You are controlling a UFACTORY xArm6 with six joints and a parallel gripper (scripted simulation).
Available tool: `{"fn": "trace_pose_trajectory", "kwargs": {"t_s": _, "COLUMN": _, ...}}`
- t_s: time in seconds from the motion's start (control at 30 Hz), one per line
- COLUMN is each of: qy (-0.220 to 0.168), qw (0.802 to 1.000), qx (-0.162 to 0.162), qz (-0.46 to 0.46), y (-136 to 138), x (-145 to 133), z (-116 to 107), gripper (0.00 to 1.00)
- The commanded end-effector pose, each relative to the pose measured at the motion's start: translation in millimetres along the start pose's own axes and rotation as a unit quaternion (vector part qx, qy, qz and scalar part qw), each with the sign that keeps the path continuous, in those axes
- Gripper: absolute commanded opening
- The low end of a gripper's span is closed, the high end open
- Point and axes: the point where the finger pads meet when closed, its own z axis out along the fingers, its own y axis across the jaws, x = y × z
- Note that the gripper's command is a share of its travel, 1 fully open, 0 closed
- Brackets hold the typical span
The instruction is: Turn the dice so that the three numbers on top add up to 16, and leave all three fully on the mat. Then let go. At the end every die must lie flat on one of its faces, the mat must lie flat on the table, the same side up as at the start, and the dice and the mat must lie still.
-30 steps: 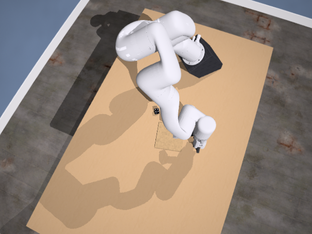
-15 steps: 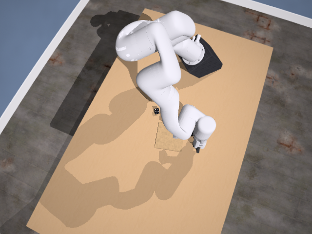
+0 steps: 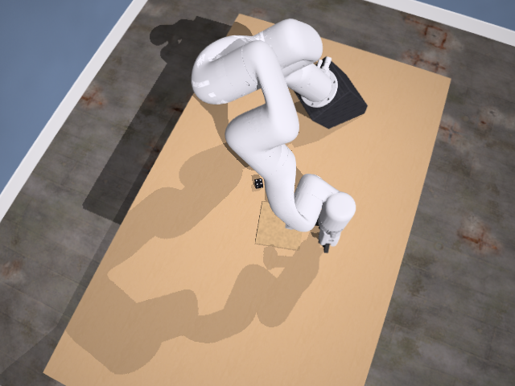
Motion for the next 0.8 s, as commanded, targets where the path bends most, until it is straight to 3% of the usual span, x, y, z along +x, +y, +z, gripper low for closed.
{"fn": "trace_pose_trajectory", "kwargs": {"t_s": 0.0, "qy": -0.001, "qw": 1.0, "qx": 0.001, "qz": 0.0, "y": -1.3, "x": -0.3, "z": 4.3, "gripper": 0.42}}
{"fn": "trace_pose_trajectory", "kwargs": {"t_s": 0.77, "qy": -0.001, "qw": 1.0, "qx": 0.001, "qz": 0.0, "y": -1.3, "x": -0.3, "z": 20.8, "gripper": 0.42}}
